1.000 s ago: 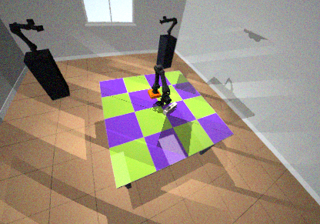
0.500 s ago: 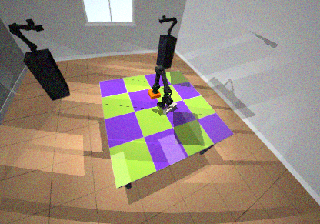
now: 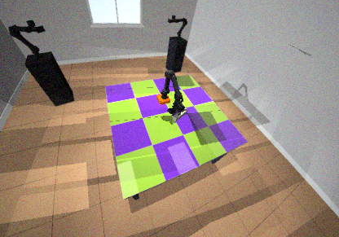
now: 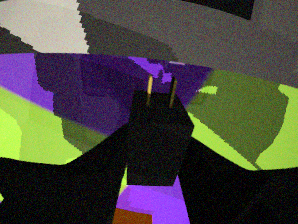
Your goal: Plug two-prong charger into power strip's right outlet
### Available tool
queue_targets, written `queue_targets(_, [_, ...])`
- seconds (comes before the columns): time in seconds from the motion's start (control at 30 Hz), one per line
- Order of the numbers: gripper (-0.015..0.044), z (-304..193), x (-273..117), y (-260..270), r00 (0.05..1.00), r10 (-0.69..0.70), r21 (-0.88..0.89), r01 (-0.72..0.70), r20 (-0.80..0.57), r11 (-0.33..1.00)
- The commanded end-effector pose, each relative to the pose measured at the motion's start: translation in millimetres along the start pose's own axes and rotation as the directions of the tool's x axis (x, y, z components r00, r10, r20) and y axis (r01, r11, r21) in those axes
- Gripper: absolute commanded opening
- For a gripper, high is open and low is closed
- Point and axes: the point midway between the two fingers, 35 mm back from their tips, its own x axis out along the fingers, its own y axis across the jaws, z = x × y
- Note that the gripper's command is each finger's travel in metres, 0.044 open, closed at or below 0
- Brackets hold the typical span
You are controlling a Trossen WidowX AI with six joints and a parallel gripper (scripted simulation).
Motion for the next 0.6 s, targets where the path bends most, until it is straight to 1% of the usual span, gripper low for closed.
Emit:
queue_targets(0.0, [0.0000,1.7,-0.7,0.5,1.000,0.003,0.004,-0.003,0.005,1.000])
queue_targets(0.57, [0.0000,4.7,-1.0,0.8,1.000,0.003,0.004,-0.003,0.005,1.000])
